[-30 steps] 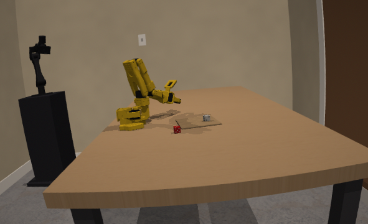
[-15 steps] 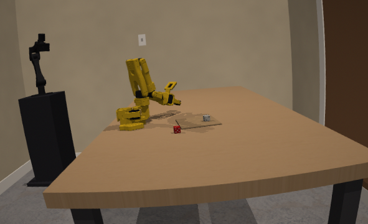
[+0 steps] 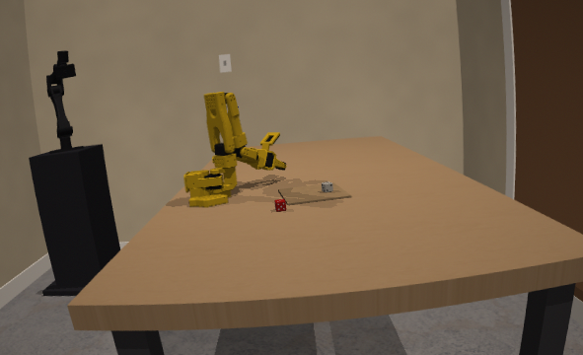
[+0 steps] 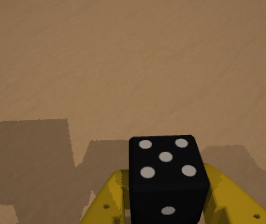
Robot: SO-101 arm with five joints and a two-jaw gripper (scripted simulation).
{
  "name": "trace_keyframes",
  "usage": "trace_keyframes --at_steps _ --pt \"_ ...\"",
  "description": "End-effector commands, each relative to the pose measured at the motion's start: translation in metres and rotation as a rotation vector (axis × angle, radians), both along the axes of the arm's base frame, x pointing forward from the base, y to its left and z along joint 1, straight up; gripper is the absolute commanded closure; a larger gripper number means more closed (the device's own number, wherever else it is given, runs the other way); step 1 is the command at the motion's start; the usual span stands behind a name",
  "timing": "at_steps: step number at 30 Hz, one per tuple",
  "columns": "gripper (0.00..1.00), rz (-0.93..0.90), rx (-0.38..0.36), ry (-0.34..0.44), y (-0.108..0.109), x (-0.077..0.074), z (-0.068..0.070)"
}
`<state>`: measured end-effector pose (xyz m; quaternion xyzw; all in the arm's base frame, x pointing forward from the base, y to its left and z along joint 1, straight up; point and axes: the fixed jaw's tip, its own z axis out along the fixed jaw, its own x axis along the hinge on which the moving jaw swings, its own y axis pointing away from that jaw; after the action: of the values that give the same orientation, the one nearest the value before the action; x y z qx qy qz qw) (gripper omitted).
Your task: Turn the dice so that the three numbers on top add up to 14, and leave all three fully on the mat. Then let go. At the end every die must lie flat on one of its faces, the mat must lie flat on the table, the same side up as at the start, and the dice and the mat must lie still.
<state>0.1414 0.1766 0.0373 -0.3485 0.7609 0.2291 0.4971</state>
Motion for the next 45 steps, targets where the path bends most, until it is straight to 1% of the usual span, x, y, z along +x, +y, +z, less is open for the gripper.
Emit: trace_keyframes --at_steps 1,13,22,30,39,45 --pt "1.00 0.013 0.030 -0.035 0.006 0.002 0.007" --pt "1.00 0.013 0.030 -0.035 0.006 0.002 0.002" --pt "1.00 0.013 0.030 -0.035 0.006 0.002 0.000" --pt "1.00 0.013 0.030 -0.035 0.006 0.002 -0.005" --pt "1.00 0.013 0.030 -0.035 0.006 0.002 -0.006" --pt "1.00 0.013 0.030 -0.035 0.006 0.002 -0.010"
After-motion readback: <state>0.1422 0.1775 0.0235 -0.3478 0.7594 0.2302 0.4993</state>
